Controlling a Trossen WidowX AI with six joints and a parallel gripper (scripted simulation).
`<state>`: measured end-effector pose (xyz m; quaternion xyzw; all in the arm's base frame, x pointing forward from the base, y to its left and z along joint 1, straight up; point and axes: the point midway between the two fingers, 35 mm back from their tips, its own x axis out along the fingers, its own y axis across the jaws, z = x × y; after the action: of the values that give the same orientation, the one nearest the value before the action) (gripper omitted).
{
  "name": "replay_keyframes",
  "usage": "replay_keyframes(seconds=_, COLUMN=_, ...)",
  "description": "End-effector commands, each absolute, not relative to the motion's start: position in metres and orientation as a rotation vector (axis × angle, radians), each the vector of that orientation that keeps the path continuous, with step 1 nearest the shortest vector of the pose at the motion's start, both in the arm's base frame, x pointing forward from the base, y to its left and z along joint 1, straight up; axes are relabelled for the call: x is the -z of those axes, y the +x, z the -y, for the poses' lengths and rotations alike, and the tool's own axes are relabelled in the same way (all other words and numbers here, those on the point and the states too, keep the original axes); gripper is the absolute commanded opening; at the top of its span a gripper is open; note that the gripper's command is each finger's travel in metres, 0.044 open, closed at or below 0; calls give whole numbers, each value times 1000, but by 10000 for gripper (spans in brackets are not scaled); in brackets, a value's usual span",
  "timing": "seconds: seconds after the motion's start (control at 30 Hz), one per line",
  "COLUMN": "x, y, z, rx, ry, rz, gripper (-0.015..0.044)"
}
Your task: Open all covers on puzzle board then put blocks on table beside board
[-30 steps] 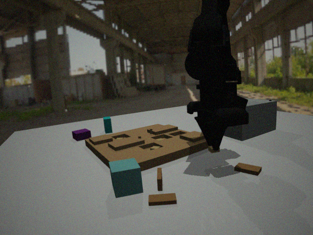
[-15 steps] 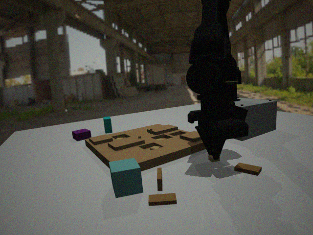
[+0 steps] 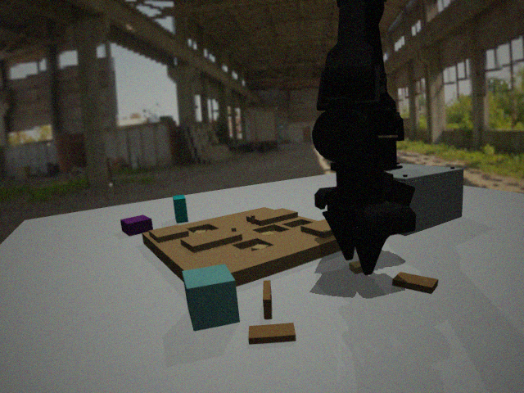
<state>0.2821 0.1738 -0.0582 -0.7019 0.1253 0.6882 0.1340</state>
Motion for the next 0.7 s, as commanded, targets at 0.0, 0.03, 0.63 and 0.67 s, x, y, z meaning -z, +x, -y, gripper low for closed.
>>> replay_keyframes(seconds=0.0, x=58, y=282, z=-174, rx=-1994, ry=-2035, rz=-362, gripper=395)
replay_keyframes(seconds=0.03, x=57, y=282, z=-174, rx=-1994, ry=-2035, rz=-362, gripper=421)
replay_keyframes(seconds=0.63, x=3, y=282, z=-174, rx=-1994, ry=-2031, rz=-366, gripper=440)
replay_keyframes(seconds=0.67, x=-1, y=282, z=-174, rx=-1994, ry=-2031, rz=-366, gripper=440)
